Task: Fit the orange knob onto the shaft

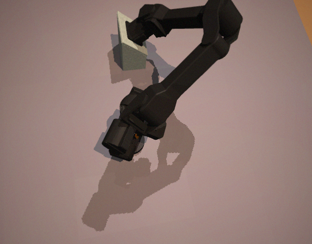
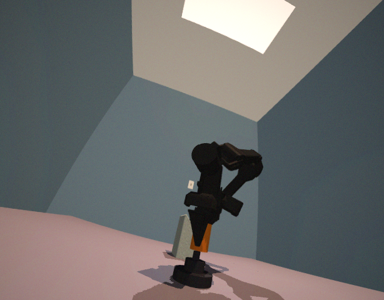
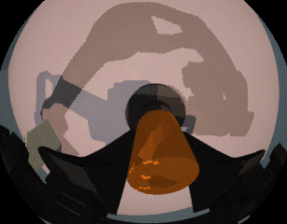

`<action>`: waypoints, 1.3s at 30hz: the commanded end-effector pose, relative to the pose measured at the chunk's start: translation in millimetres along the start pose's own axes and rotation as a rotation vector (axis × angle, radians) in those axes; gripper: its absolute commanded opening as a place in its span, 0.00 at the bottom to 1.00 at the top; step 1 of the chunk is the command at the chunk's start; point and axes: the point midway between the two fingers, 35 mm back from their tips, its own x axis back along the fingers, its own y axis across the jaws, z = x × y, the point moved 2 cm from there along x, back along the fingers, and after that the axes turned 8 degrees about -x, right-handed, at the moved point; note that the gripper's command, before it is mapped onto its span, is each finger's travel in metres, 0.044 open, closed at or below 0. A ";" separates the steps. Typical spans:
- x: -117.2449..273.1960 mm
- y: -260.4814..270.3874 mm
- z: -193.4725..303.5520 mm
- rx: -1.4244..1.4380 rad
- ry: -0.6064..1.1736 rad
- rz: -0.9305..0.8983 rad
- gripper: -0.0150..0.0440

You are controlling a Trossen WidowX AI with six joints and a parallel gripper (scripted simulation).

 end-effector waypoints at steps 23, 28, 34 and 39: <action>-1.6 -0.9 3.9 0.010 -0.004 0.006 0.25; 2.2 -0.2 2.5 0.010 -0.003 0.006 0.25; 3.3 -1.2 1.6 0.178 -0.003 0.007 0.25; 3.0 -3.1 1.8 0.219 -0.003 0.007 0.25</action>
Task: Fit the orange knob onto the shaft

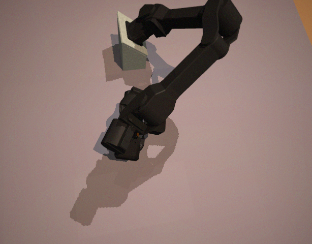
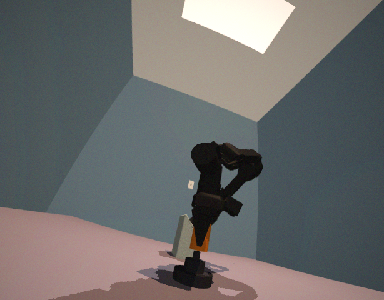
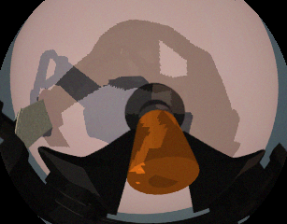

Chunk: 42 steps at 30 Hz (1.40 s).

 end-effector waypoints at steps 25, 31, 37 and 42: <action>-3.8 0.0 0.7 0.021 0.000 0.007 0.25; -2.1 0.2 1.1 0.021 0.000 0.007 0.25; 1.6 0.5 1.8 0.030 0.000 0.007 0.25; 2.6 -0.5 2.2 0.190 0.001 0.007 0.25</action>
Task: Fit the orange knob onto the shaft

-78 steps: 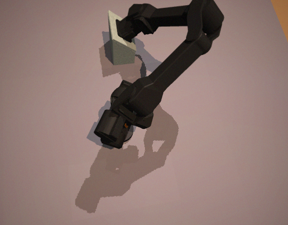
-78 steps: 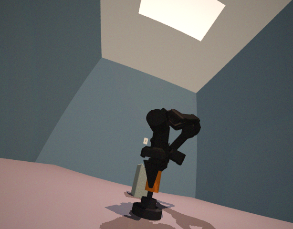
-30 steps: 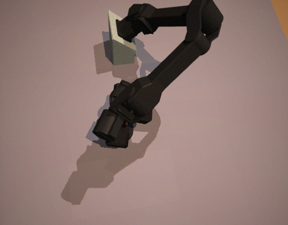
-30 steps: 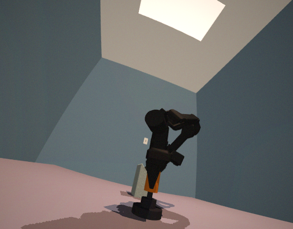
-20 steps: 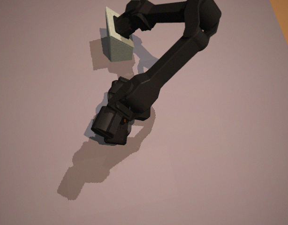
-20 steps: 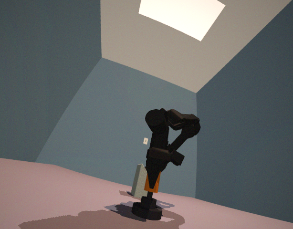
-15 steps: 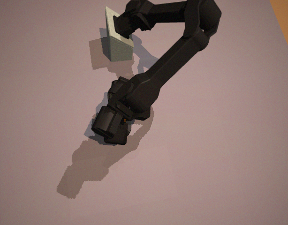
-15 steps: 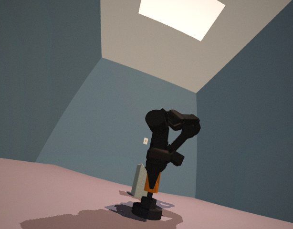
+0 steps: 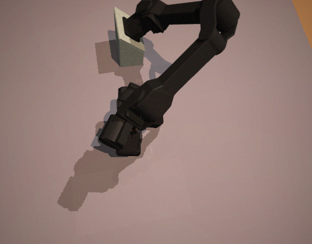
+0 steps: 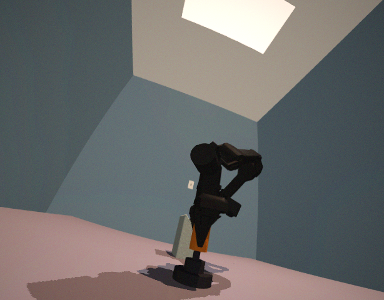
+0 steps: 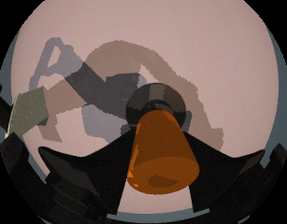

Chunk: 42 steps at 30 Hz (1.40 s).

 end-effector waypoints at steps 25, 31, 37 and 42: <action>1.1 -0.9 1.7 0.114 0.002 0.008 0.25; 2.8 -1.0 -0.1 0.168 0.002 0.008 0.25; 2.7 -3.7 -1.9 0.323 0.002 0.008 0.25; 1.5 -3.7 -1.5 0.323 0.002 0.008 0.25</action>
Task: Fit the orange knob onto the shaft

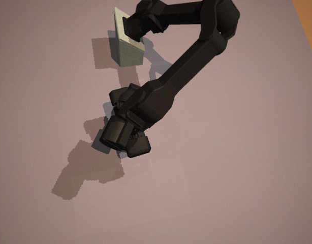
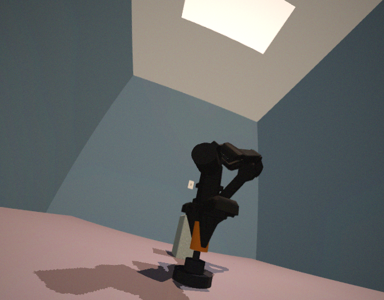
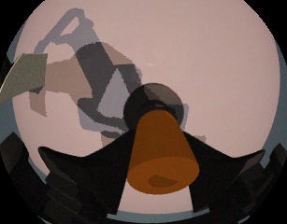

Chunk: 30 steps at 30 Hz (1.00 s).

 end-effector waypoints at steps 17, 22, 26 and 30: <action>-2.5 1.6 2.8 0.013 0.001 0.006 0.25; -2.9 1.6 2.8 0.013 0.001 0.006 0.25; 0.3 2.4 3.1 0.013 0.001 0.006 0.25; 2.2 1.8 2.4 0.022 0.001 0.006 0.25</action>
